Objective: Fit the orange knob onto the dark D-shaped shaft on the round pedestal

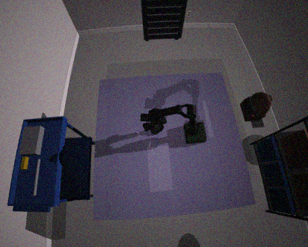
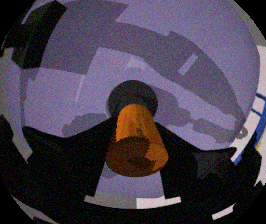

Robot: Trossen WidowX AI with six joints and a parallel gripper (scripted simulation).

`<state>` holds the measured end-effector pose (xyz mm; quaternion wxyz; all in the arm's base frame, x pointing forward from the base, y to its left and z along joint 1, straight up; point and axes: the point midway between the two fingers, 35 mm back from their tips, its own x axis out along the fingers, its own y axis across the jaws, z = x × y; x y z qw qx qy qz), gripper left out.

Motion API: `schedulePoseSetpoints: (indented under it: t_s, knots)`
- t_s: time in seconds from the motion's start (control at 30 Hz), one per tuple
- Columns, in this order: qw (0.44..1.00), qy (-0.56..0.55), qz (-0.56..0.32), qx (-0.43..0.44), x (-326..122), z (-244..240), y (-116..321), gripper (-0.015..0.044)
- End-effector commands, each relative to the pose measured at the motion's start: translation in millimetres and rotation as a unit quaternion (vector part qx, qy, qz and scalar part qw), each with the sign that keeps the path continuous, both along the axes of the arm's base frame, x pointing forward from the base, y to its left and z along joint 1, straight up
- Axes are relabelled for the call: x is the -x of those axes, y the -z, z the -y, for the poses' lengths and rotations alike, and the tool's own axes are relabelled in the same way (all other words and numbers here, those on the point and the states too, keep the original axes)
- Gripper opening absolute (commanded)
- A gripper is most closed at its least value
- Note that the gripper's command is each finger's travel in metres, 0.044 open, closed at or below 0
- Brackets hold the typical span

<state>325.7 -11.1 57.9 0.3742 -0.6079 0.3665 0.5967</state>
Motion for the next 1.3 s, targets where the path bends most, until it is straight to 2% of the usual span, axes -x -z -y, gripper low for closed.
schedulePoseSetpoints:
  t_s: [0.0, 1.27]
  knots:
    - [1.0, -0.004, 0.004, 0.001, -1.4, 0.5, -0.8, 0.0]
    - [1.0, -0.004, 0.003, 0.001, 2.3, -0.1, 3.2, 0.0]
